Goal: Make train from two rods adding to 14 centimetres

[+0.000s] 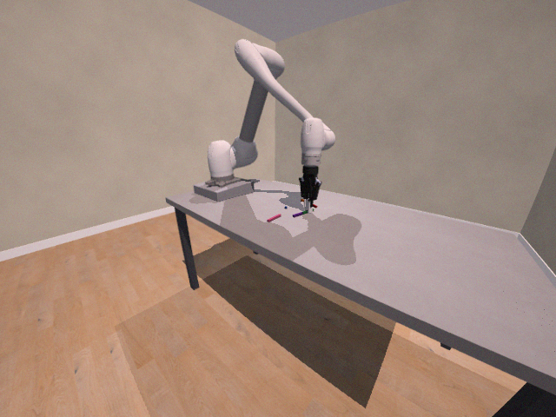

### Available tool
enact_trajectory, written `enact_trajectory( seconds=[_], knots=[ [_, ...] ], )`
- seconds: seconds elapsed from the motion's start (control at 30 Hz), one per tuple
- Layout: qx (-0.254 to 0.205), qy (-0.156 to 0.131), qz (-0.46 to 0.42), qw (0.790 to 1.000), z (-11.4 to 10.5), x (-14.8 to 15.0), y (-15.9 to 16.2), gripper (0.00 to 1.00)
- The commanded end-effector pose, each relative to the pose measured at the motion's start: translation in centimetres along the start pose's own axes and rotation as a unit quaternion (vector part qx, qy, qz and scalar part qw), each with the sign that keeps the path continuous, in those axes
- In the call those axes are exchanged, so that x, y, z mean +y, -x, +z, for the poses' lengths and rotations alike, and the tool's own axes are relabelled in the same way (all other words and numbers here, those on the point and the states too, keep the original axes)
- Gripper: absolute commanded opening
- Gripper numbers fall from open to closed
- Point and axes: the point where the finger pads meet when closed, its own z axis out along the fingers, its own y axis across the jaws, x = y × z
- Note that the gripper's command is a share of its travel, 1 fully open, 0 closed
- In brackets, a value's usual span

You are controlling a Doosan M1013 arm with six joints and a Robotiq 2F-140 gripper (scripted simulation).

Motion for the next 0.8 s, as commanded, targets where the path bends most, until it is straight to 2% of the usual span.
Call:
enact_trajectory(
  seconds=[0.0,0.17,0.4,0.77],
  knots=[
    [0.0,0.0,0.0,1.0,0.0,0.0,0.0,0.15],
    [0.0,0.0,0.0,1.0,-0.3,0.0,0.0,0.15],
    [0.0,0.0,0.0,1.0,-1.8,0.0,0.0,0.15],
    [0.0,0.0,0.0,1.0,-7.4,0.0,0.0,0.15]
  ],
)
